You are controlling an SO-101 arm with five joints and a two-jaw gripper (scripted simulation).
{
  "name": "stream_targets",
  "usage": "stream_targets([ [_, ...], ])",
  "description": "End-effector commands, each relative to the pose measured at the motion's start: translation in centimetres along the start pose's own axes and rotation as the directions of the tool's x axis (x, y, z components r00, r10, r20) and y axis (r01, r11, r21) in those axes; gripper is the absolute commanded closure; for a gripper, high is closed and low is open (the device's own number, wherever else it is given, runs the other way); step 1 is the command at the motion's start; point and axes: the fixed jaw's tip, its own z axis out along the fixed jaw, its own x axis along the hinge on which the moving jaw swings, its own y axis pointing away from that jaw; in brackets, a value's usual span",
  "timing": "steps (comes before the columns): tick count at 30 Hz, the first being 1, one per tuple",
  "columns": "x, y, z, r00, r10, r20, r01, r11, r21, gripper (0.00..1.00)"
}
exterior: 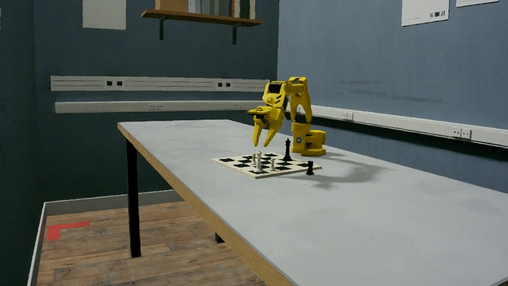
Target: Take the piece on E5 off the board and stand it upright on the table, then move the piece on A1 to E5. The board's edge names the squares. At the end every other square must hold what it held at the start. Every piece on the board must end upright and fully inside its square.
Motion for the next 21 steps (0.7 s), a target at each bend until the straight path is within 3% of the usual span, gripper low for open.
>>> stream_targets([
  [1, -1.2, 0.2, -1.6, 1.000, 0.004, 0.030, -0.004, 1.000, -0.004, 0.88],
  [12, -1.8, 0.2, -2.8, 1.000, 0.004, 0.030, -0.004, 1.000, -0.004, 0.88],
  [21, -1.9, 0.2, -2.9, 1.000, 0.004, 0.030, -0.004, 1.000, -0.004, 0.88],
])
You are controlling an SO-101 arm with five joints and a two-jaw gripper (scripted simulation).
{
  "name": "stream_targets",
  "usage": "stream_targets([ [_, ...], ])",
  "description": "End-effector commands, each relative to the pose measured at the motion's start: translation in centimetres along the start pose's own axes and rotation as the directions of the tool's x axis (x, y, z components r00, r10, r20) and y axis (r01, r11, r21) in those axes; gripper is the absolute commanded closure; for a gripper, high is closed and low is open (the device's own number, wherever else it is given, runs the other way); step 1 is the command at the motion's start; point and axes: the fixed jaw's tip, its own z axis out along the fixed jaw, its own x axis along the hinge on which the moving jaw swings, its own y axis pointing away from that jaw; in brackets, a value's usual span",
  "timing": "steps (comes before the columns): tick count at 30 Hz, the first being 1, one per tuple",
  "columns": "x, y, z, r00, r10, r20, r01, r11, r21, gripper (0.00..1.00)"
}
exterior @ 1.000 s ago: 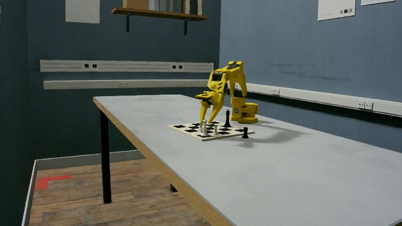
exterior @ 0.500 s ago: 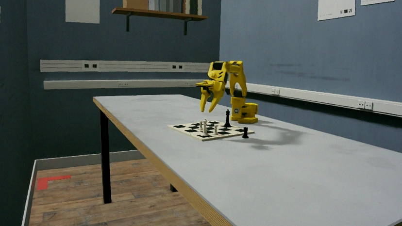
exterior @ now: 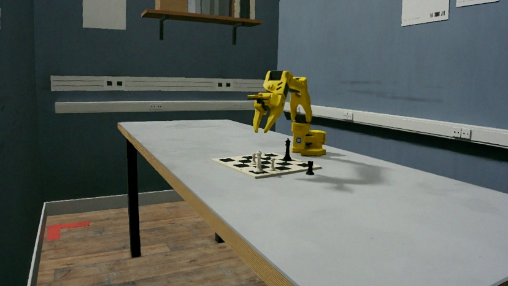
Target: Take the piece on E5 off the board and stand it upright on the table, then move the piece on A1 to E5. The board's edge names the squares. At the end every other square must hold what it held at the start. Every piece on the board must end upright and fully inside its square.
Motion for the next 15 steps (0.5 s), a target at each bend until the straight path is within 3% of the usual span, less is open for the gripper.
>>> stream_targets([
  [1, 0.0, 0.2, 0.0, 1.000, 0.005, -0.005, -0.005, 1.000, -0.004, 0.88],
  [8, 0.1, -0.8, -0.1, 0.999, 0.031, -0.011, -0.031, 0.999, 0.013, 0.87],
  [15, 0.9, -4.2, -0.8, 0.992, 0.125, -0.026, -0.122, 0.990, 0.073, 0.85],
])
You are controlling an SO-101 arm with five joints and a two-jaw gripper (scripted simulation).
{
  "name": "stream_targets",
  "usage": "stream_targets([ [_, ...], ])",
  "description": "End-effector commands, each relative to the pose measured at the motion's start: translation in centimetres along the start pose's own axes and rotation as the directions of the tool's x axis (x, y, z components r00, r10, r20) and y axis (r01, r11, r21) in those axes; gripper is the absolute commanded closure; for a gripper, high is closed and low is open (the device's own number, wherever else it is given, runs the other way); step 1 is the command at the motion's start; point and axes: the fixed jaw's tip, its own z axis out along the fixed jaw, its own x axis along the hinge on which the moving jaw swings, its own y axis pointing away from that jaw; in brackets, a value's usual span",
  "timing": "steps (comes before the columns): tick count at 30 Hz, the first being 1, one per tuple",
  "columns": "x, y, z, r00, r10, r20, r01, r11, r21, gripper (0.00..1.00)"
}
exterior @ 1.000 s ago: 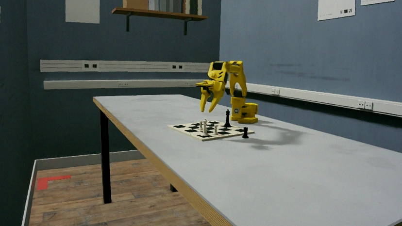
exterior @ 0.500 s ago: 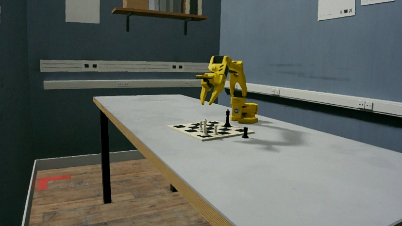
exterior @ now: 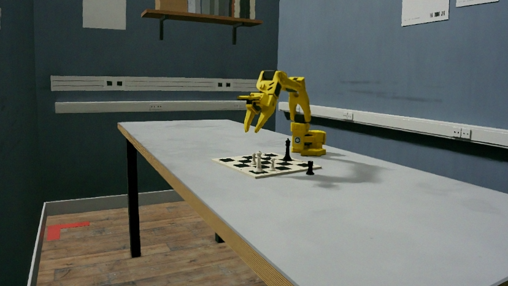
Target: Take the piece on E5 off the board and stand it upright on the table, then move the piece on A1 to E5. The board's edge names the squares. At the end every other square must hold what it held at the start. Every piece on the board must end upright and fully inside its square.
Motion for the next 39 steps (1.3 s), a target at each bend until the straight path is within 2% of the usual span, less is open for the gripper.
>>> stream_targets([
  [1, 0.2, -1.5, -0.6, 0.999, 0.048, -0.003, -0.048, 0.999, 0.024, 0.85],
  [8, 2.5, -8.4, -2.2, 0.967, 0.254, -0.028, -0.248, 0.958, 0.146, 0.81],
  [12, 5.1, -12.7, -3.7, 0.914, 0.404, -0.031, -0.387, 0.893, 0.232, 0.78],
  [16, 8.5, -16.3, -5.8, 0.830, 0.557, -0.019, -0.524, 0.791, 0.315, 0.74],
  [18, 8.5, -16.3, -5.8, 0.830, 0.557, -0.019, -0.524, 0.791, 0.315, 0.74],
  [24, 14.3, -19.8, -9.0, 0.659, 0.751, 0.026, -0.690, 0.591, 0.417, 0.69],
  [31, 20.0, -20.9, -12.0, 0.454, 0.886, 0.094, -0.798, 0.358, 0.484, 0.64],
  [33, 21.2, -20.8, -12.6, 0.407, 0.907, 0.111, -0.814, 0.305, 0.494, 0.63],
  [35, 21.2, -20.8, -12.6, 0.407, 0.907, 0.111, -0.814, 0.305, 0.494, 0.63],
  [39, 22.8, -20.6, -13.5, 0.335, 0.932, 0.136, -0.833, 0.225, 0.505, 0.61],
])
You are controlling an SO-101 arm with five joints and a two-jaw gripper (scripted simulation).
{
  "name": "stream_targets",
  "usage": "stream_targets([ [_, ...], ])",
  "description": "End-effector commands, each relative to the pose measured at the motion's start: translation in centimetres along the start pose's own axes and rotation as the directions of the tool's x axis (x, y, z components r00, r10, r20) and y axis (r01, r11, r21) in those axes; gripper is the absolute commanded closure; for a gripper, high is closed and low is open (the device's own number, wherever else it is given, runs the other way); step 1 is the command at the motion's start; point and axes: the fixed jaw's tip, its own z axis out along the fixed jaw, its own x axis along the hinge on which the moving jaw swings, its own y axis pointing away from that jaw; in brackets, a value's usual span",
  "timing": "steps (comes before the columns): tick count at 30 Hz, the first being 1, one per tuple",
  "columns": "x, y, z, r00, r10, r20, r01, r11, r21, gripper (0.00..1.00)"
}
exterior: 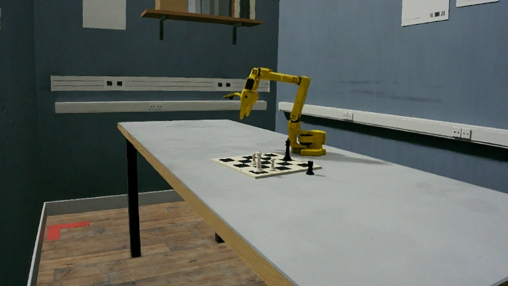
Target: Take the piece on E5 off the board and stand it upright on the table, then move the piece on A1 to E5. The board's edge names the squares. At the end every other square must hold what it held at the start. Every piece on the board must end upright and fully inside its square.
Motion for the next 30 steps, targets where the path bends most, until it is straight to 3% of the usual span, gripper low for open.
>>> stream_targets([
  [1, 0.79, -1.68, -0.27, 0.998, 0.059, -0.011, -0.059, 0.998, 0.024, 0.61],
  [7, 1.21, -2.50, -0.32, 0.995, 0.099, -0.018, -0.099, 0.994, 0.036, 0.60],
  [30, 1.23, -2.53, -0.32, 0.995, 0.101, -0.019, -0.100, 0.994, 0.037, 0.60],
])
